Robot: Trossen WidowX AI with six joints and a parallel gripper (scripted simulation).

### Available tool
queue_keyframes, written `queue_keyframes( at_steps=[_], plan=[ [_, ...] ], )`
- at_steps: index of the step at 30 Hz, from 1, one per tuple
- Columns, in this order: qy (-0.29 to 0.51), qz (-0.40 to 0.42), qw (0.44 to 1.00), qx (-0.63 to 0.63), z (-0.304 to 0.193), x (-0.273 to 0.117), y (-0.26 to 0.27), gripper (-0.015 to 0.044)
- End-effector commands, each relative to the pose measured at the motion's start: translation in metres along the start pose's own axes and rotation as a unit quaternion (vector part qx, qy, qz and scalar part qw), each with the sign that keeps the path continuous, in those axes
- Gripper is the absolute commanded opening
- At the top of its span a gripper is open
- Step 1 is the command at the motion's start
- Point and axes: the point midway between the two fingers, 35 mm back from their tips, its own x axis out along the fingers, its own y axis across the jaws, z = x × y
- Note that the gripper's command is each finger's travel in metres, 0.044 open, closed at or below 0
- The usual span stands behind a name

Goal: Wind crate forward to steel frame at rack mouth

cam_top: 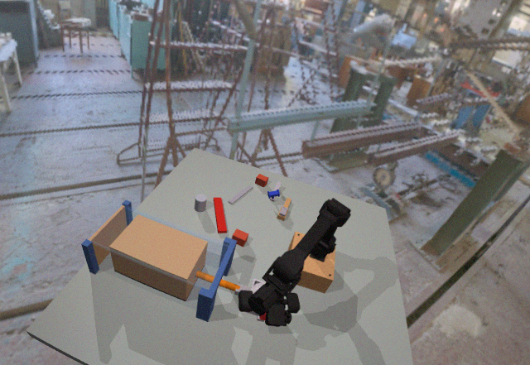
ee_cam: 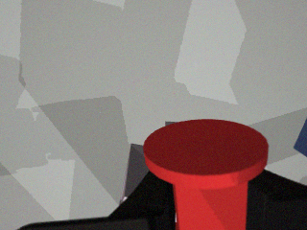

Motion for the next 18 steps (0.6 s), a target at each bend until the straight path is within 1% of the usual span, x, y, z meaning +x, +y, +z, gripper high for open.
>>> queue_keyframes(
  at_steps=[1,18],
  plan=[
    [0.002,0.022,1.000,-0.009,0.001,0.001,0.025,0.0000],
    [0.002,0.023,1.000,-0.009,-0.005,0.000,0.051,0.0000]
  ],
)
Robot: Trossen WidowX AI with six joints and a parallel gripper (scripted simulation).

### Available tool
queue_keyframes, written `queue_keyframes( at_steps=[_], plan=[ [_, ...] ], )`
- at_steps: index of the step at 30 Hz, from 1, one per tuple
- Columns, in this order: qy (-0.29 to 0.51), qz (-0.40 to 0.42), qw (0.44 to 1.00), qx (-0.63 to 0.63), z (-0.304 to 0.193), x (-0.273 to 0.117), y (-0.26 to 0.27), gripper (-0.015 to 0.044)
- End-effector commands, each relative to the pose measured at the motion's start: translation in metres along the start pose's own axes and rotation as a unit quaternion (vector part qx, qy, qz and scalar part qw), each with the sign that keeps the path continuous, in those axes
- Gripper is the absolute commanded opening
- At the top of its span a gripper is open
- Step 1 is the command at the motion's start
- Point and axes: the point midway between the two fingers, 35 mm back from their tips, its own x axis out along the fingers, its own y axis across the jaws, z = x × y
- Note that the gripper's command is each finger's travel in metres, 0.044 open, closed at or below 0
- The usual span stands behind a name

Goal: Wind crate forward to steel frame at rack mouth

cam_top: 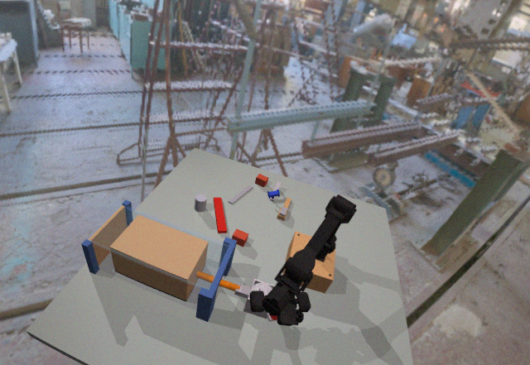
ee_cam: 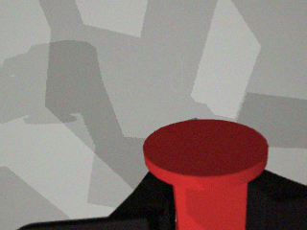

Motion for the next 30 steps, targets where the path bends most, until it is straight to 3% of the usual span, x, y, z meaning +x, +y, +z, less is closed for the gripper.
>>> queue_keyframes(
  at_steps=[1,30],
  plan=[
    [0.005,0.015,1.000,-0.002,-0.005,0.001,0.017,0.0000],
    [0.006,0.016,1.000,-0.002,-0.030,0.001,0.054,0.0000]
  ],
)
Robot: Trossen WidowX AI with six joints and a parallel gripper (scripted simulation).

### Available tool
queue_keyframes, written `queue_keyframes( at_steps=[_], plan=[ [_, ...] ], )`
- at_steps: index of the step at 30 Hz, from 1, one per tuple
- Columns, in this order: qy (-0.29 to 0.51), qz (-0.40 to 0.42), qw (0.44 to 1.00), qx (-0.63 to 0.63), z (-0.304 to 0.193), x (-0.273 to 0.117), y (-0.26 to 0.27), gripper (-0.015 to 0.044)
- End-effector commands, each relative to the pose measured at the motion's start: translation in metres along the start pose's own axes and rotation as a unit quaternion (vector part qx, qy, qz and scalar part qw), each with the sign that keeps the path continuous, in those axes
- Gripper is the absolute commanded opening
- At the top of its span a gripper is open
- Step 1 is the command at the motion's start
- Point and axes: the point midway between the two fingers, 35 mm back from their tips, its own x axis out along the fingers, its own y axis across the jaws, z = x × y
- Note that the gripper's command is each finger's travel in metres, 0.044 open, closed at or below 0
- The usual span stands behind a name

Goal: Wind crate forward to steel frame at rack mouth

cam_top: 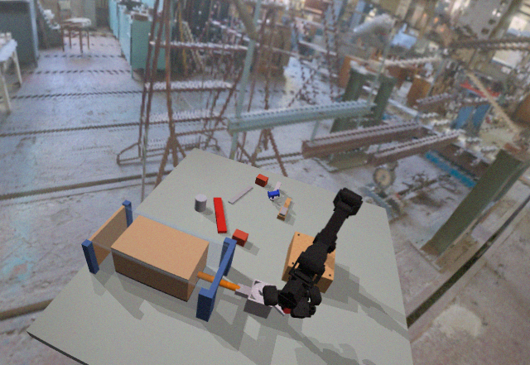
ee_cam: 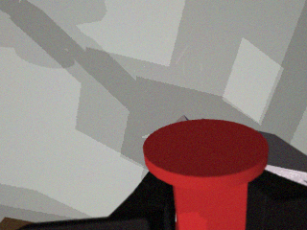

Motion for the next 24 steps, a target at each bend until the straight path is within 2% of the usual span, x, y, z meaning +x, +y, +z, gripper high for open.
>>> queue_keyframes(
  at_steps=[1,24],
  plan=[
    [0.009,0.010,1.000,0.001,-0.011,0.001,0.012,0.0000],
    [0.011,0.011,1.000,0.001,-0.042,0.001,0.031,0.0000]
  ],
)
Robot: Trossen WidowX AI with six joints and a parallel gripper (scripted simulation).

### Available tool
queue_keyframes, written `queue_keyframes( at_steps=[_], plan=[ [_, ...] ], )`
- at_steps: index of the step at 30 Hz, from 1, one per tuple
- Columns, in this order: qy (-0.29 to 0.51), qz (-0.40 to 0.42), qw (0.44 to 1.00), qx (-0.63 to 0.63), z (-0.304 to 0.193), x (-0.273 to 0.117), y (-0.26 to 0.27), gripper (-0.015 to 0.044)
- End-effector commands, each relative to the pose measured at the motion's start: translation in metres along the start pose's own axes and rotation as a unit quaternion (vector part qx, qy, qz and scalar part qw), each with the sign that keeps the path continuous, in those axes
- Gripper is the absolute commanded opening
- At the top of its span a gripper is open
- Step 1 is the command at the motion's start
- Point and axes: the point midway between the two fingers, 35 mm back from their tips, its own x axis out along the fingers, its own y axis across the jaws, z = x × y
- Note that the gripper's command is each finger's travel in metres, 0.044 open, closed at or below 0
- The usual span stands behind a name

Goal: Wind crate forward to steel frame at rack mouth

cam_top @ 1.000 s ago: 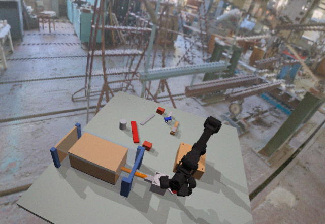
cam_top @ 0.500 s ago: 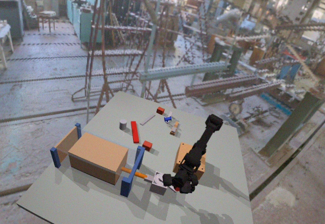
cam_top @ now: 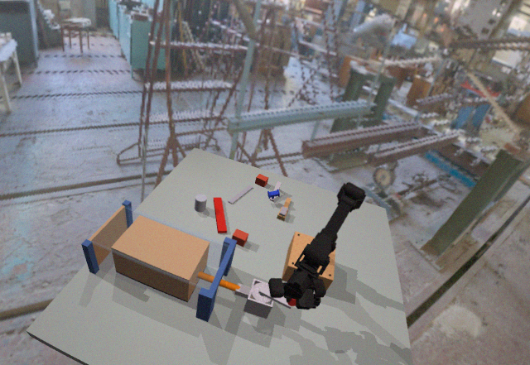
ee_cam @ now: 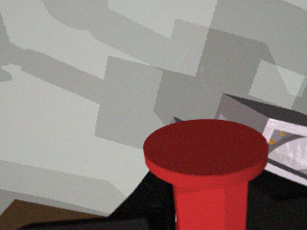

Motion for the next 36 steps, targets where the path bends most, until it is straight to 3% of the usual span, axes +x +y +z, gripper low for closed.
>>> queue_keyframes(
  at_steps=[1,36],
  plan=[
    [0.015,0.009,1.000,0.002,-0.016,0.001,0.008,0.0000],
    [0.018,0.008,1.000,0.002,-0.086,-0.001,0.007,0.0000]
  ],
)
